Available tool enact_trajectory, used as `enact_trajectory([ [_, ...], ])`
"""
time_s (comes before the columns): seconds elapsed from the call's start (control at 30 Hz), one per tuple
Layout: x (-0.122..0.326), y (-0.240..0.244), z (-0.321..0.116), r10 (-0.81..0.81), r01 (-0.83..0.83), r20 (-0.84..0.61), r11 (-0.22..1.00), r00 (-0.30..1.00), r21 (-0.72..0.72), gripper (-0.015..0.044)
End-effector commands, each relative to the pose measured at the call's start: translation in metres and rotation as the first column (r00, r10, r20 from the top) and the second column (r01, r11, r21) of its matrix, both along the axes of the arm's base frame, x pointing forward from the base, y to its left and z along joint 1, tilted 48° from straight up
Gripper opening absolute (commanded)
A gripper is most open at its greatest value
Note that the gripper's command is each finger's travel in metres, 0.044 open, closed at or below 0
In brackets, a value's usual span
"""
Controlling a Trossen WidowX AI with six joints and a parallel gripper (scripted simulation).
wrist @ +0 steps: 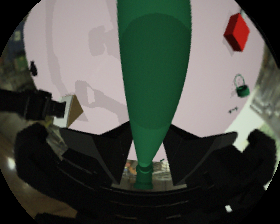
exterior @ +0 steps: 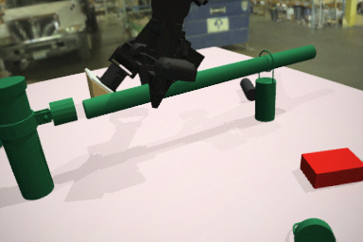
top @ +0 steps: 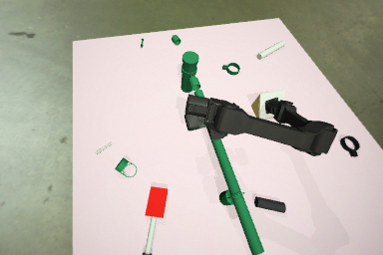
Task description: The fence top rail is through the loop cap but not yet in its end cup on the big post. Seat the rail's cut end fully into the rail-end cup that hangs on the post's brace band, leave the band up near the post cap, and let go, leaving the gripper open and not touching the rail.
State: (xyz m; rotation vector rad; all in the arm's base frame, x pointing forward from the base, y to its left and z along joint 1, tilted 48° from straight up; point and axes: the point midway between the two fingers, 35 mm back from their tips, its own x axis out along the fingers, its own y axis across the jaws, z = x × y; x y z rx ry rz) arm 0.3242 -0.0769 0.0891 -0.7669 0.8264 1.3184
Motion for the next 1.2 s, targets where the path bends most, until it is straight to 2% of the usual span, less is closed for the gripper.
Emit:
enact_trajectory([
  [0.0,0.002,-0.007,0.003,-0.005,0.005,0.010,1.000,1.000,-0.006,0.0000],
  [1.17,0.001,-0.022,-0.014,0.008,-0.008,0.005,1.000,1.000,0.001,0.0000],
])
